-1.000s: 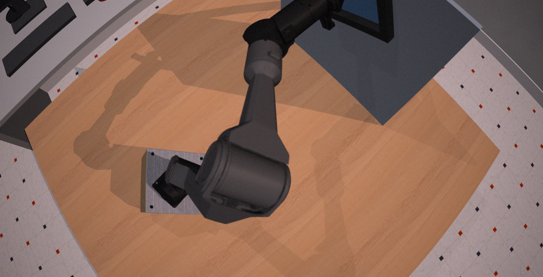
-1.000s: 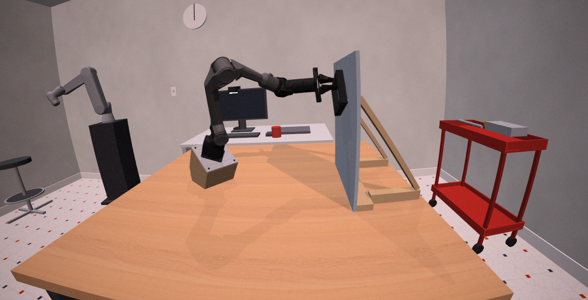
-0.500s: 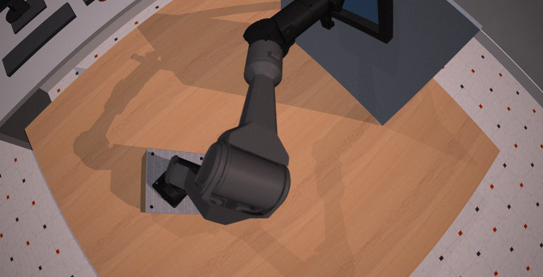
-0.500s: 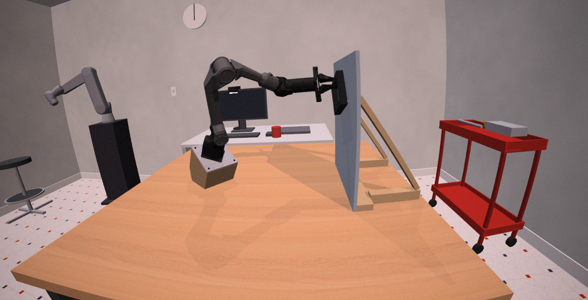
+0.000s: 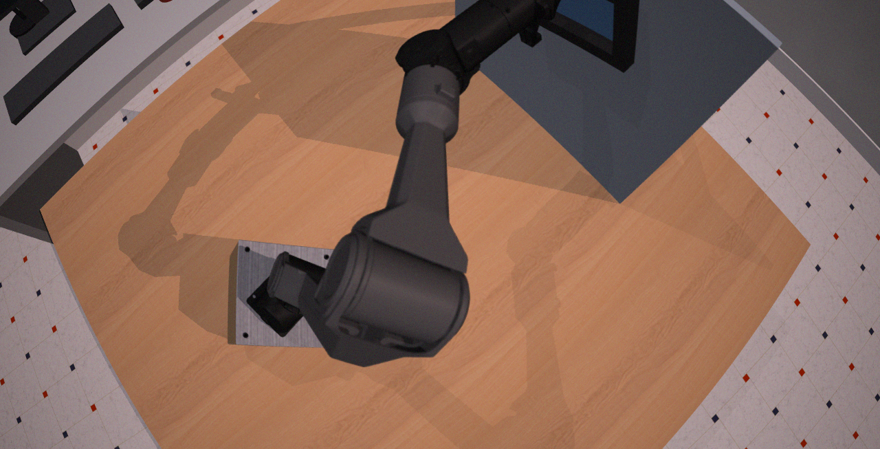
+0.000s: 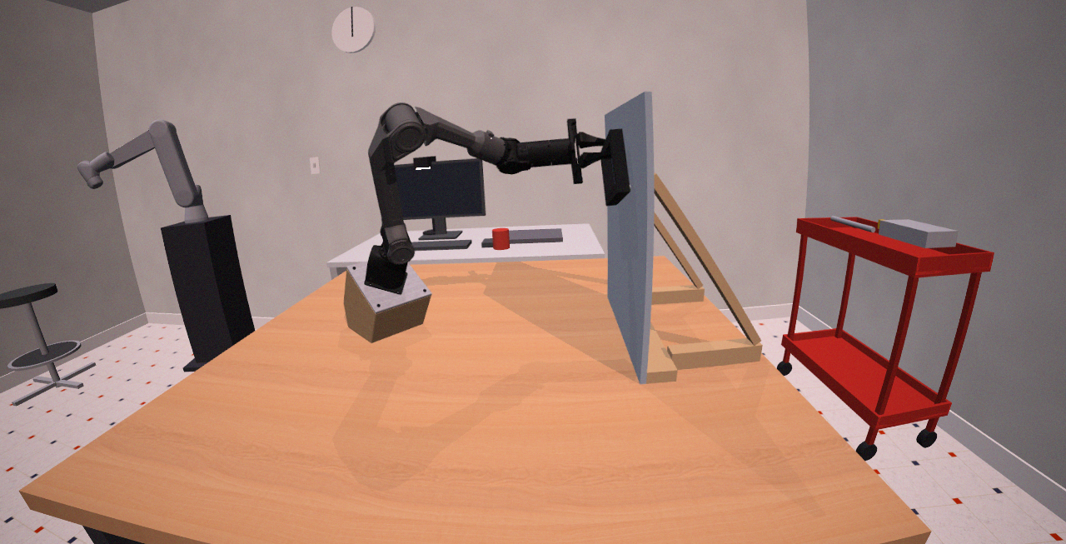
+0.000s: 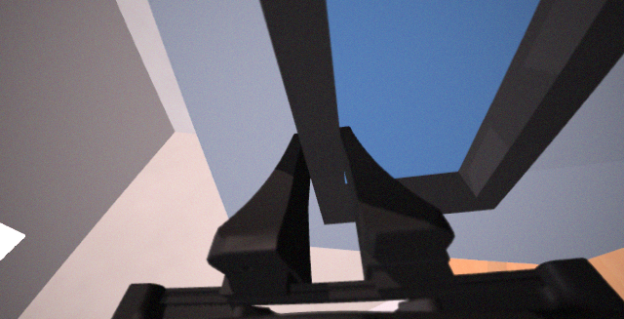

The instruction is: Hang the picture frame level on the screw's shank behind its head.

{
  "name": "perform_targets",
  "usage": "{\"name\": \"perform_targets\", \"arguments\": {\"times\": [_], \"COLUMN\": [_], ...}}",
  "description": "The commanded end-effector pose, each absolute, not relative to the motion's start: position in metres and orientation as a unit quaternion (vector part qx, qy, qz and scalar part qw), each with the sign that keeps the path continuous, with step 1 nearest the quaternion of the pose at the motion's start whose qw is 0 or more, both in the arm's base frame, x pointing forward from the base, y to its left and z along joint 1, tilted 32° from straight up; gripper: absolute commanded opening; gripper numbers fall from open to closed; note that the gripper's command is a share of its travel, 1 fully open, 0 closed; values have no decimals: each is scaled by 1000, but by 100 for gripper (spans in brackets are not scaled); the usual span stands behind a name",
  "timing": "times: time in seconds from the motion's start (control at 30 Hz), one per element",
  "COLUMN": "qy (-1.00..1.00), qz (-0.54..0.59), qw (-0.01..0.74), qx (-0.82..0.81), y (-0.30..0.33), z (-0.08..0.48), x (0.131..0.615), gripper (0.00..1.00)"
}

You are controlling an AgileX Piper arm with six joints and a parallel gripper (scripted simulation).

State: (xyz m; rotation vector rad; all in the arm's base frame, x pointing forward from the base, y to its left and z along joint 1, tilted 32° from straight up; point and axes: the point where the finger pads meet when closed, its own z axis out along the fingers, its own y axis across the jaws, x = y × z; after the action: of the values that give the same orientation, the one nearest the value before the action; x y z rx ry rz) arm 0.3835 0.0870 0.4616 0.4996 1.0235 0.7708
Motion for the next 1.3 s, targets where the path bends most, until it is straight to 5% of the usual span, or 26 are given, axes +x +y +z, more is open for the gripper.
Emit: {"name": "perform_targets", "arguments": {"times": [0.0,1.27], "qy": [466,440], "qz": [360,426], "qw": [774,742], "qx": [231,273], "y": [86,79], "z": [467,473], "x": [381,378], "gripper": [0,0]}}
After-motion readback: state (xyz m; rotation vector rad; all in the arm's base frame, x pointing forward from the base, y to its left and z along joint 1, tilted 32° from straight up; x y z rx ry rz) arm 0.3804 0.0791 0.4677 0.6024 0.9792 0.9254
